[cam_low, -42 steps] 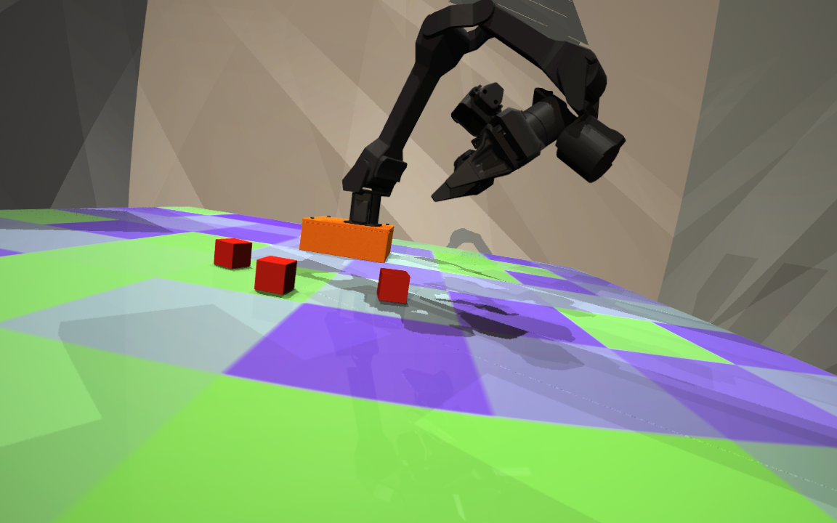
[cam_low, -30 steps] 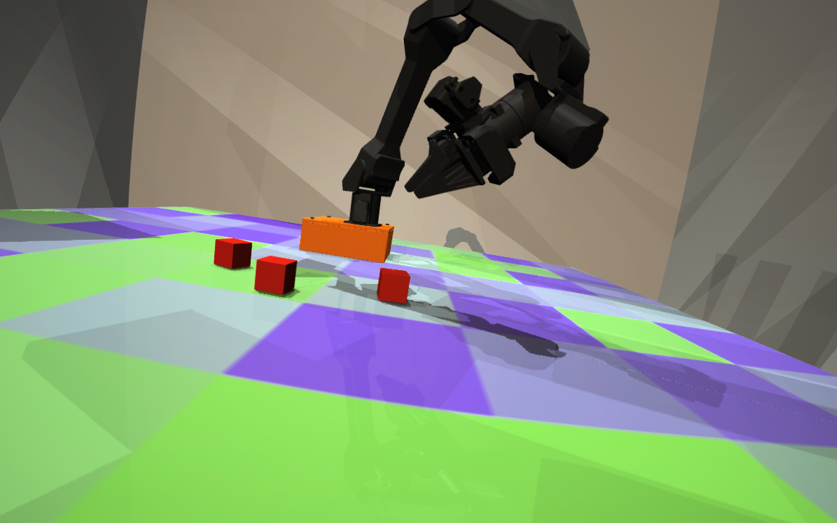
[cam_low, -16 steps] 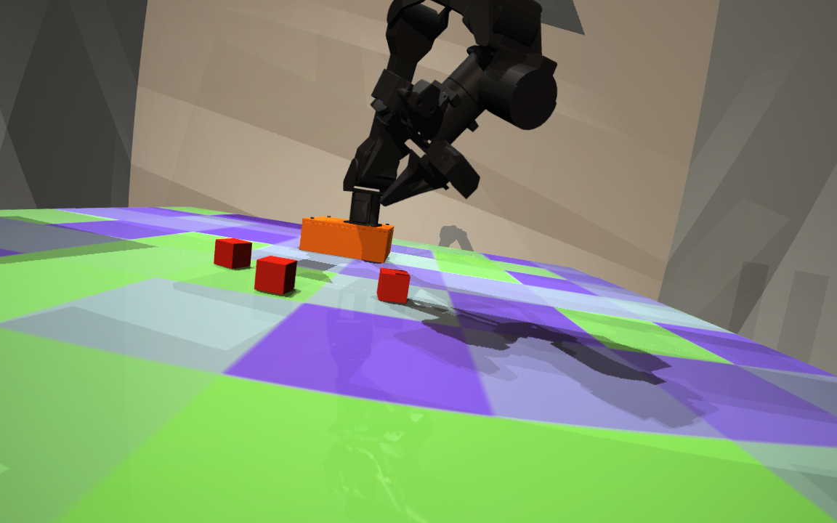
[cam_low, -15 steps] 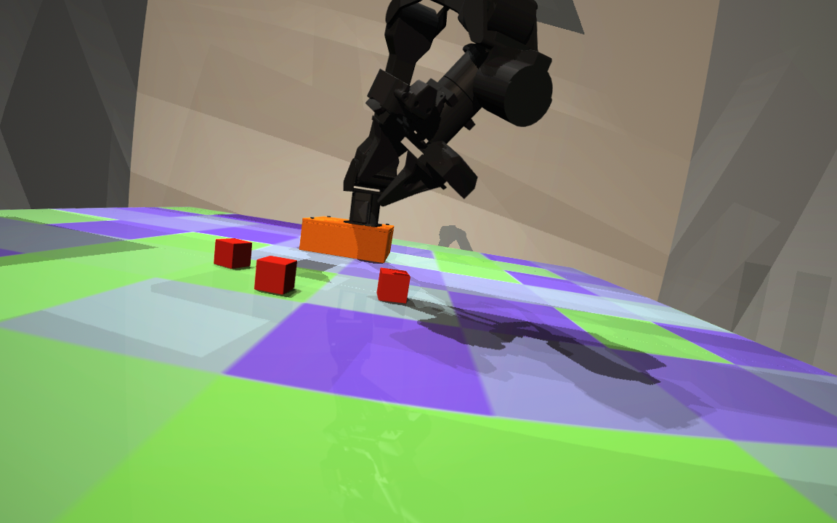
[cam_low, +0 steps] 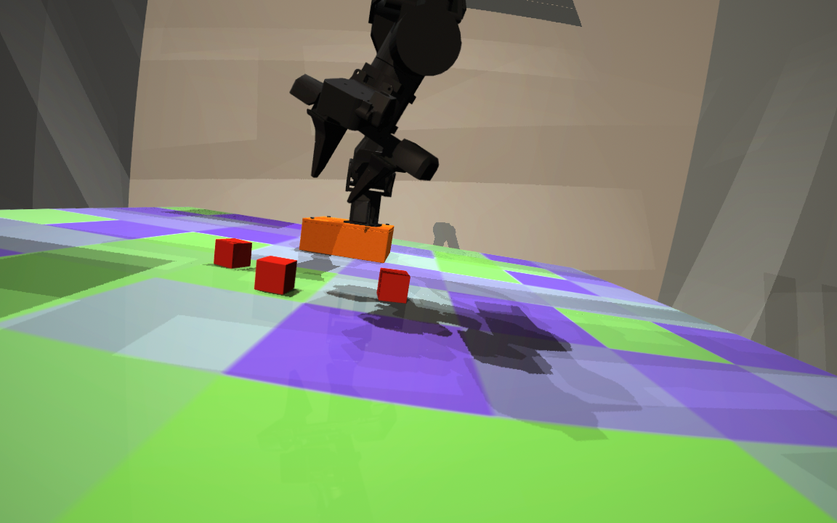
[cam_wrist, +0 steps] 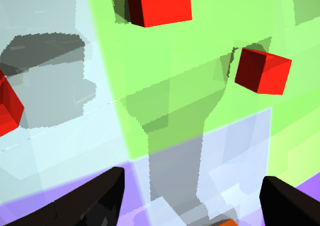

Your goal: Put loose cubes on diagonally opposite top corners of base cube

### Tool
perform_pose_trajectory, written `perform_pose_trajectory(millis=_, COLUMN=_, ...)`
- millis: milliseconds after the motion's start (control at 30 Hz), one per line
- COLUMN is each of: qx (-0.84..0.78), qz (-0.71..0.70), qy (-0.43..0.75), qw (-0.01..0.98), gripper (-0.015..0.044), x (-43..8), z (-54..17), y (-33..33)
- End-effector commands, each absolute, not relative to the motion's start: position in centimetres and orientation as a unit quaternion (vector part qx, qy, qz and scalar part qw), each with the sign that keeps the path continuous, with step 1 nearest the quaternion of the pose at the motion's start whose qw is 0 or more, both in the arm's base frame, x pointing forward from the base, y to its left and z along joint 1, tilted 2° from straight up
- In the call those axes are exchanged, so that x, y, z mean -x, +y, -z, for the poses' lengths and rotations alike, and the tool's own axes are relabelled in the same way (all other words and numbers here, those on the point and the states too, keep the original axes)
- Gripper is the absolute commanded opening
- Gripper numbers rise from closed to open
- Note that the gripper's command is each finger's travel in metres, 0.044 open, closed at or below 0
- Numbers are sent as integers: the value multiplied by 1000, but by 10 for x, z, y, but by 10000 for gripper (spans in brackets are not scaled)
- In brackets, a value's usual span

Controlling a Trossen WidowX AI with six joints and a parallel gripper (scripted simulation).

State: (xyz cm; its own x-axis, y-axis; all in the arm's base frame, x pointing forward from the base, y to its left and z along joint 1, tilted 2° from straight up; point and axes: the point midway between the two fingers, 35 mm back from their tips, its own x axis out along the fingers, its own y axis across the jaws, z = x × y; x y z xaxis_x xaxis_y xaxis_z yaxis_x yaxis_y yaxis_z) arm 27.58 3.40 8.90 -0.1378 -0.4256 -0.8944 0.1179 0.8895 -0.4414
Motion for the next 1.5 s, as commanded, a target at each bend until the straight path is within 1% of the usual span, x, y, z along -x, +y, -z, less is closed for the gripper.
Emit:
perform_pose_trajectory(millis=0, qx=128, qz=147, qy=743, qw=640, gripper=265, x=-276, z=-90, y=22)
perform_pose_trajectory(millis=233, qx=177, qz=21, qy=759, qw=626, gripper=265, x=-278, z=-91, y=-3)
perform_pose_trajectory(millis=467, qx=230, qz=-103, qy=748, qw=614, gripper=265, x=-278, z=-93, y=-27)
perform_pose_trajectory(millis=700, qx=289, qz=-219, qy=711, qw=602, gripper=265, x=-277, z=-96, y=-52)
perform_pose_trajectory(millis=967, qx=366, qz=-335, qy=644, qw=583, gripper=265, x=-273, z=-100, y=-80)
perform_pose_trajectory(millis=1233, qx=445, qz=-420, qy=564, qw=555, gripper=265, x=-267, z=-104, y=-106)
perform_pose_trajectory(millis=1467, qx=447, qz=-421, qy=562, qw=554, gripper=265, x=-268, z=-99, y=-107)
